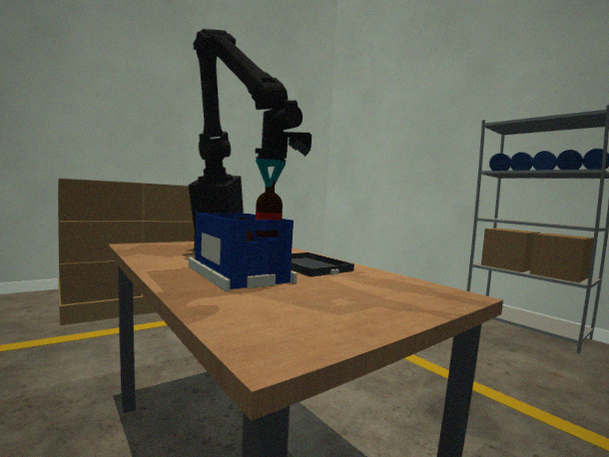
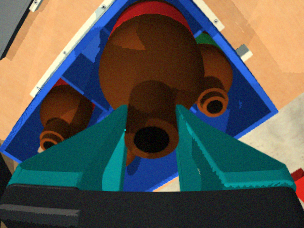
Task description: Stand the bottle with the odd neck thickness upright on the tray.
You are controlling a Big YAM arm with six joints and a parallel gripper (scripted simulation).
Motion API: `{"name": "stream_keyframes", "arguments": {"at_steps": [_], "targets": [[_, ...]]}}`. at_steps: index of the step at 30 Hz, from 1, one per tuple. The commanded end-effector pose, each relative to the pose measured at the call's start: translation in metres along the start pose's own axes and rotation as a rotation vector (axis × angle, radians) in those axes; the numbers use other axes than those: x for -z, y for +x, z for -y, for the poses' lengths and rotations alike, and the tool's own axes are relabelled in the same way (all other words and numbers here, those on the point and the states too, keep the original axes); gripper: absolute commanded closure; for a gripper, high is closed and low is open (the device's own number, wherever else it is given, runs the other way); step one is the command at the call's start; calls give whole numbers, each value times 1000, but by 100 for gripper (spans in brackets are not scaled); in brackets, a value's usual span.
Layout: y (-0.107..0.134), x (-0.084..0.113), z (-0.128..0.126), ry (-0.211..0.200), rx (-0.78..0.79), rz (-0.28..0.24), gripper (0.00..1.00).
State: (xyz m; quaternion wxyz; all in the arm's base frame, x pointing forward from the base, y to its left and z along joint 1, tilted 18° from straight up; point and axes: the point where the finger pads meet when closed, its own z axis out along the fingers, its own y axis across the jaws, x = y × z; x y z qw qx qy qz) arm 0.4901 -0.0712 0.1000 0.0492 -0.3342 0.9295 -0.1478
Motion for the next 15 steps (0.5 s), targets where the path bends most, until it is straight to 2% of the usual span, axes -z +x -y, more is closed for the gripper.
{"name": "stream_keyframes", "arguments": {"at_steps": [1,15], "targets": [[-21,32,20,52,-13,52,100],[-21,35,20,55,-14,56,100]]}}
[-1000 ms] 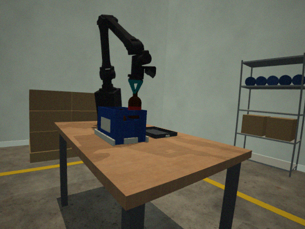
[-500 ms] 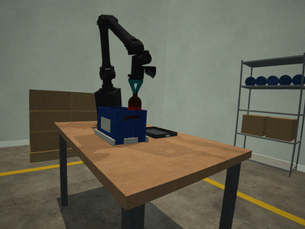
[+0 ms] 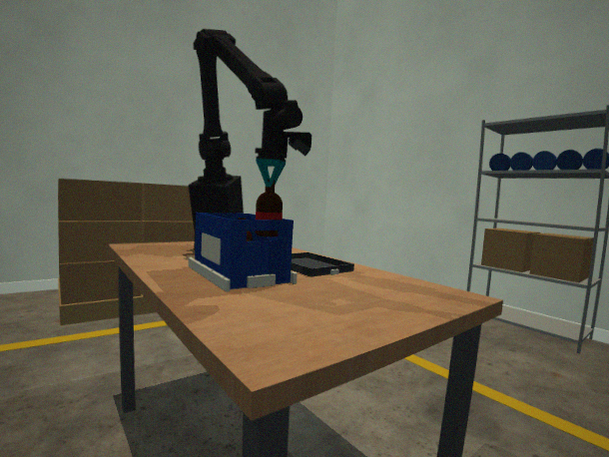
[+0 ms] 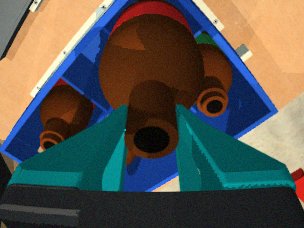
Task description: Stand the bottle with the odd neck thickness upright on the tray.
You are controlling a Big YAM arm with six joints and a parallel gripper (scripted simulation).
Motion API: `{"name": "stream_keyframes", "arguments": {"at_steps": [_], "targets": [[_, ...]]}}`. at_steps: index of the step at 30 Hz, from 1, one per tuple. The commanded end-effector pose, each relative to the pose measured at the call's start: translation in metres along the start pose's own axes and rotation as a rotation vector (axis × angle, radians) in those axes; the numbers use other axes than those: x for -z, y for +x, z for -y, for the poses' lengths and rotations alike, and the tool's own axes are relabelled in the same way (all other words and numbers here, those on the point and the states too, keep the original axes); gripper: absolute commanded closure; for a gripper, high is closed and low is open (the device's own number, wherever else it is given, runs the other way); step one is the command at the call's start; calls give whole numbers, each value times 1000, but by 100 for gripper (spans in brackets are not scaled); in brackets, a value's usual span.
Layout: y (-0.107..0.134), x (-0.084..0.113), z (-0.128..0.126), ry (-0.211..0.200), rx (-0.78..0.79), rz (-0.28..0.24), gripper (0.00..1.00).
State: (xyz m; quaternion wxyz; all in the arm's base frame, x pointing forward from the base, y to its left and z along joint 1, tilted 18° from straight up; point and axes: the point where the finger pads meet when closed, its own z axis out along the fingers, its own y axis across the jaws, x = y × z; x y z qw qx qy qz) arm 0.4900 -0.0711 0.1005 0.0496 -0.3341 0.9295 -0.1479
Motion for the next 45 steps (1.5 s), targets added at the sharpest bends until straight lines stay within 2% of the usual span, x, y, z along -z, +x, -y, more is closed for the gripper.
{"name": "stream_keyframes", "arguments": {"at_steps": [1,45], "targets": [[-21,35,20,54,-14,55,100],[-21,72,19,52,-14,54,100]]}}
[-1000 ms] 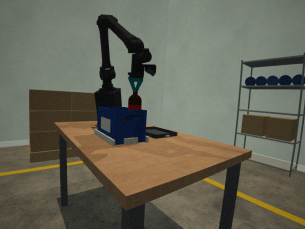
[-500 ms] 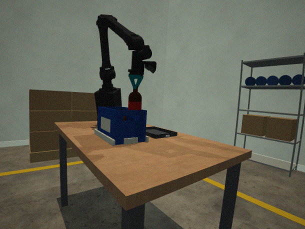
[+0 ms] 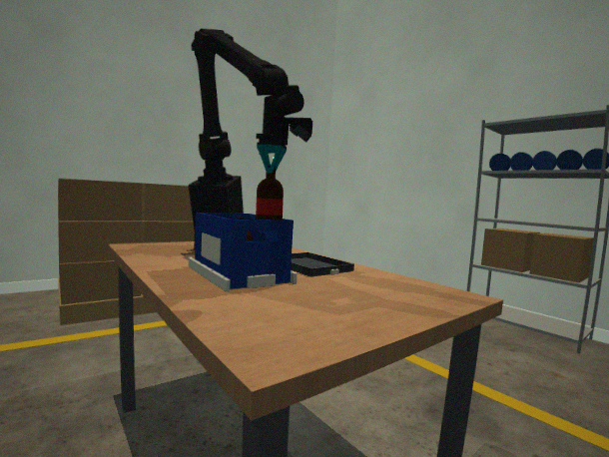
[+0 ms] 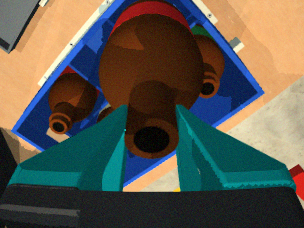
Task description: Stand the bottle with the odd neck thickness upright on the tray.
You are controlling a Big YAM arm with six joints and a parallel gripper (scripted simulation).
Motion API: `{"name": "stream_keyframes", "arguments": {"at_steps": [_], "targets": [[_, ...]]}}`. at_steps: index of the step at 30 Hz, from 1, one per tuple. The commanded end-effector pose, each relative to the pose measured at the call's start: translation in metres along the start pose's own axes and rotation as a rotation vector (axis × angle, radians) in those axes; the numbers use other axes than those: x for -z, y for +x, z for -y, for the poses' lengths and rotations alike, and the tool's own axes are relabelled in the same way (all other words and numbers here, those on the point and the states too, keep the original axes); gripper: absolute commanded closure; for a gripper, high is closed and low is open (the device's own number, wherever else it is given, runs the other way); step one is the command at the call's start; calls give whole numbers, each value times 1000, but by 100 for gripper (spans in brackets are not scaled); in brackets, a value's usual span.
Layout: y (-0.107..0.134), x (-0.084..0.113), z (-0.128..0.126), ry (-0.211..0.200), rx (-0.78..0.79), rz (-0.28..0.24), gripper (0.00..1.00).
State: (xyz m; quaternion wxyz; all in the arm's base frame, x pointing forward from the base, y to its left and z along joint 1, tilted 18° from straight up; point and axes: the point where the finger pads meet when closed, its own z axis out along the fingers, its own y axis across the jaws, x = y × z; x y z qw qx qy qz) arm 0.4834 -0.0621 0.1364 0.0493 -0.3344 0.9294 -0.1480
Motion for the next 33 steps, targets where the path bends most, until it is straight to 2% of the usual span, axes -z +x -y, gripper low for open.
{"name": "stream_keyframes", "arguments": {"at_steps": [1,33], "targets": [[-20,35,19,52,-14,54,100],[-20,37,19,52,-14,54,100]]}}
